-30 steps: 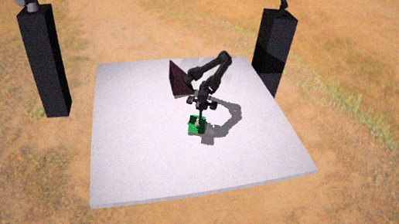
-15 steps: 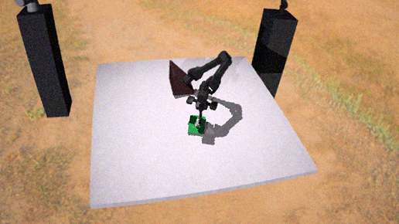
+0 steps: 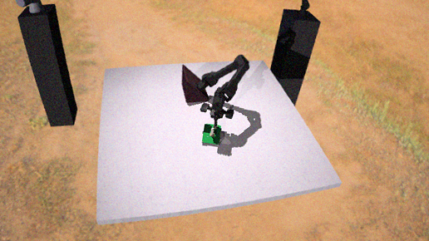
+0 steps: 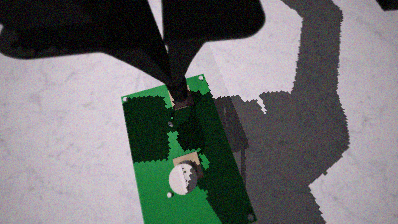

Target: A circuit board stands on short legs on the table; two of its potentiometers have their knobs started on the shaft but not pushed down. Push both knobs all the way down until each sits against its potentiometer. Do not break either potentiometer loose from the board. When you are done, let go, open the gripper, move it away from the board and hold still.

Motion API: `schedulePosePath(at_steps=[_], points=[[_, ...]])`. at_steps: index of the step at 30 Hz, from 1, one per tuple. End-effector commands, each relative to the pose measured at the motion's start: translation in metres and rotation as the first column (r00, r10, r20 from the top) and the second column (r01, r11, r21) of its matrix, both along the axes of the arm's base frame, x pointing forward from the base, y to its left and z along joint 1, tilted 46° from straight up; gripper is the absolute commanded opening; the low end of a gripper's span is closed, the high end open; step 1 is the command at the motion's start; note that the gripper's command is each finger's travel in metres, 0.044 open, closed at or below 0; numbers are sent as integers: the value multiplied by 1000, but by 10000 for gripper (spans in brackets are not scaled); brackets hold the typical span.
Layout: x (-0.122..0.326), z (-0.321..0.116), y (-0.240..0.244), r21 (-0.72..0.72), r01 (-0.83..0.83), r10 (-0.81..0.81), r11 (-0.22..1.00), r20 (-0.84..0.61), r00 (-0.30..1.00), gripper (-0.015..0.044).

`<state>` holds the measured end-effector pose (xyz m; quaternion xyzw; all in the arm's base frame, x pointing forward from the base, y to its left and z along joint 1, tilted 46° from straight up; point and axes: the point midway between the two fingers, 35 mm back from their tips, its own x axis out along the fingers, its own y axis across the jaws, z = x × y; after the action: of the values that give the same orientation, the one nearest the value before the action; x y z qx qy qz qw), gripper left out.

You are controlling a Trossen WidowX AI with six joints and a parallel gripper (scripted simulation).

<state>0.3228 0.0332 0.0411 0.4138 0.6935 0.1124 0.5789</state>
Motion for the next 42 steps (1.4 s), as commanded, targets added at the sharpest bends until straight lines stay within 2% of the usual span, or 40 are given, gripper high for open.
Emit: schedulePosePath(at_steps=[1, 42], points=[[1, -11, 15, 10, -39, 39, 999, -4, 999, 0], [2, -6, 10, 10, -38, 39, 999, -4, 999, 0]])
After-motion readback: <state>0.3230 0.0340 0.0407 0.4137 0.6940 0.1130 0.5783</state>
